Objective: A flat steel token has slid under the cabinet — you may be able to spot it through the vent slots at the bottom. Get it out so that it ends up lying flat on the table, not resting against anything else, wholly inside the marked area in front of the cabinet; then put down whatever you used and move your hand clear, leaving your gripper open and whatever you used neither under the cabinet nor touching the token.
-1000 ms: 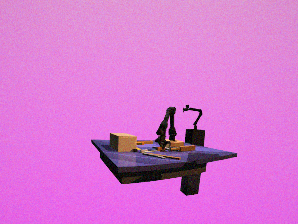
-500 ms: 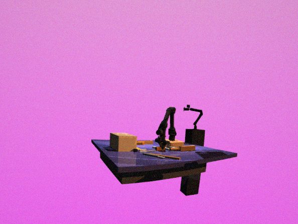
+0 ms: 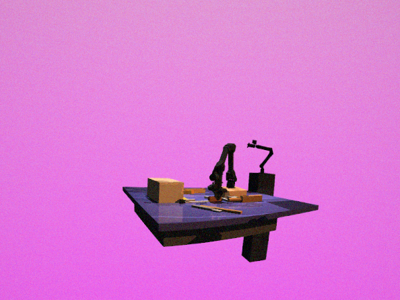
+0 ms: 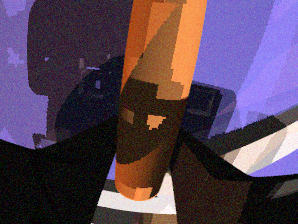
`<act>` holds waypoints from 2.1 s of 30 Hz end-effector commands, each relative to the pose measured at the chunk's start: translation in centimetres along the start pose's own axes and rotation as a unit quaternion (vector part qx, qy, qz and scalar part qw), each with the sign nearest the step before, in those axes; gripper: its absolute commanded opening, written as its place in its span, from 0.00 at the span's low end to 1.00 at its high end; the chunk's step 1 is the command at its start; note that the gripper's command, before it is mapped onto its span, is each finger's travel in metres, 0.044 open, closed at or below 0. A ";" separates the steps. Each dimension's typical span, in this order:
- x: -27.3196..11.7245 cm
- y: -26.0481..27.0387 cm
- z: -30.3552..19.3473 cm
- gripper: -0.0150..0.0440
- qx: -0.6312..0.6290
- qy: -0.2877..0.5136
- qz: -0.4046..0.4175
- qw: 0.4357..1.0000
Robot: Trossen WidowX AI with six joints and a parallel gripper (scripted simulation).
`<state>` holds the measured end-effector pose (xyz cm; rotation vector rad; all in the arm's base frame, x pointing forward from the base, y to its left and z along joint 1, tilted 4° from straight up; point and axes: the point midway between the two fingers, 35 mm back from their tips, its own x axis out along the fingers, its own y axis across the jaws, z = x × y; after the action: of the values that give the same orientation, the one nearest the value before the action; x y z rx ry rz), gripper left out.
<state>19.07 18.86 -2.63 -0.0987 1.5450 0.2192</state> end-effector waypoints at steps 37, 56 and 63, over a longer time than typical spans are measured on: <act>0.0 -0.2 0.5 0.25 0.153 0.000 -0.001 0.988; 0.0 -0.6 1.5 0.52 0.151 0.000 -0.003 0.988; 0.0 -0.6 1.5 0.68 0.151 0.000 -0.001 0.988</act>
<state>20.67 18.55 -2.68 0.1372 1.5616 -0.0207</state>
